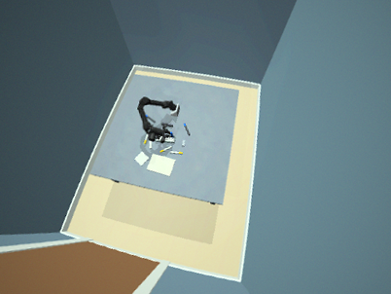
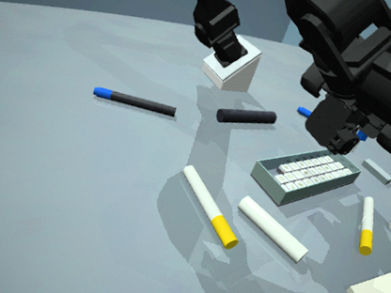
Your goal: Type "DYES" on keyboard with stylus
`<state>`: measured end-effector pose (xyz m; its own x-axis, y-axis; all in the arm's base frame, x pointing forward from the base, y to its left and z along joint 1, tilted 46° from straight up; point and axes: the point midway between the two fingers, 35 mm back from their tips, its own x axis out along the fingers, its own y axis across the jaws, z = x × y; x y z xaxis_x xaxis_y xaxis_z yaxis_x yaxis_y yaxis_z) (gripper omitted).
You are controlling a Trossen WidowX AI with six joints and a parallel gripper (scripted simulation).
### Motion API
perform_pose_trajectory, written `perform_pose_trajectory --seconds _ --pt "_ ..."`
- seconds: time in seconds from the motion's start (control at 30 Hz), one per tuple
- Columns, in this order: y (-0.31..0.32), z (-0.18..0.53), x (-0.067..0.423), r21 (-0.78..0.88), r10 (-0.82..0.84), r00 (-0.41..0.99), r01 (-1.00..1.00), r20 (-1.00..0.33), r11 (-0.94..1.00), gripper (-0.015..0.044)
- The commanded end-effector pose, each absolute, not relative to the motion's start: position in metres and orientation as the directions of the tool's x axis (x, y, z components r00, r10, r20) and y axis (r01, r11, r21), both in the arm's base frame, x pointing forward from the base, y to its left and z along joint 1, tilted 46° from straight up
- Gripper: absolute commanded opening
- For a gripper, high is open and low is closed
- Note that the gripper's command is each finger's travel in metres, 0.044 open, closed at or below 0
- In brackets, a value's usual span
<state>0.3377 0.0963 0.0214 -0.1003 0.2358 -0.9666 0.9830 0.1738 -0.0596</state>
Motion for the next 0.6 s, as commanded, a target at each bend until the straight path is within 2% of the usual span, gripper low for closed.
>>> perform_pose_trajectory --seconds 0.0,0.4,0.5,0.57 --pt "0.1 0.021 0.345 -0.06 0.237 -0.099 0.984 -0.966 0.167 0.0" --pt "0.088 0.007 0.351 -0.061 0.237 -0.099 0.985 -0.967 0.164 0.0" --pt "0.087 0.004 0.351 -0.061 0.236 -0.099 0.985 -0.967 0.164 0.0079" --pt "0.087 0.004 0.351 -0.061 0.236 -0.099 0.985 -0.967 0.164 0.0081"
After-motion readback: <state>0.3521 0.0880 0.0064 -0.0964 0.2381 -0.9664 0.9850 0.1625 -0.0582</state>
